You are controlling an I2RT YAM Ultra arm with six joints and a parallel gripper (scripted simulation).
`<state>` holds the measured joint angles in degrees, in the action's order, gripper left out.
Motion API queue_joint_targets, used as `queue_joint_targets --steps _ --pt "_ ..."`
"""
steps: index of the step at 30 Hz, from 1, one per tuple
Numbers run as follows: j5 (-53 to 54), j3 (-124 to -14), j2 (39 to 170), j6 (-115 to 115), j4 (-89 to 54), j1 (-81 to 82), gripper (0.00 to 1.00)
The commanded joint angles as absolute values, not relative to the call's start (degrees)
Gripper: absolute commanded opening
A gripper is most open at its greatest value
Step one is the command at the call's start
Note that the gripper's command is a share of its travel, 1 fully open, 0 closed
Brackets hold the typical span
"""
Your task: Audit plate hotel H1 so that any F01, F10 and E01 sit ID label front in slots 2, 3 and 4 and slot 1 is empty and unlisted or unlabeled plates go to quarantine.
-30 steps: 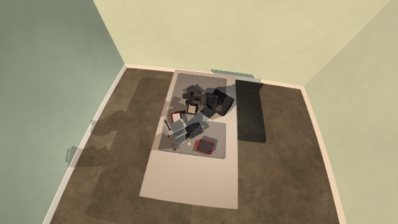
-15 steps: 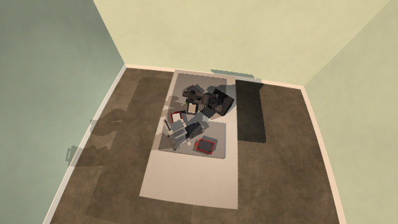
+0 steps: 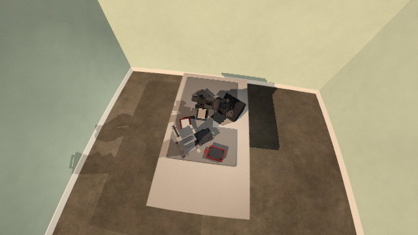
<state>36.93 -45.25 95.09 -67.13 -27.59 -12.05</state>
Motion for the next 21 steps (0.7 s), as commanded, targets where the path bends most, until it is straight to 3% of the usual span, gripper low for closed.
queue_joint_targets --steps 1,21 --pt "36.63 -45.97 93.57 -61.22 -28.60 -13.20 1.00" --pt "36.64 -45.98 93.57 -40.59 -28.52 -13.20 1.00"
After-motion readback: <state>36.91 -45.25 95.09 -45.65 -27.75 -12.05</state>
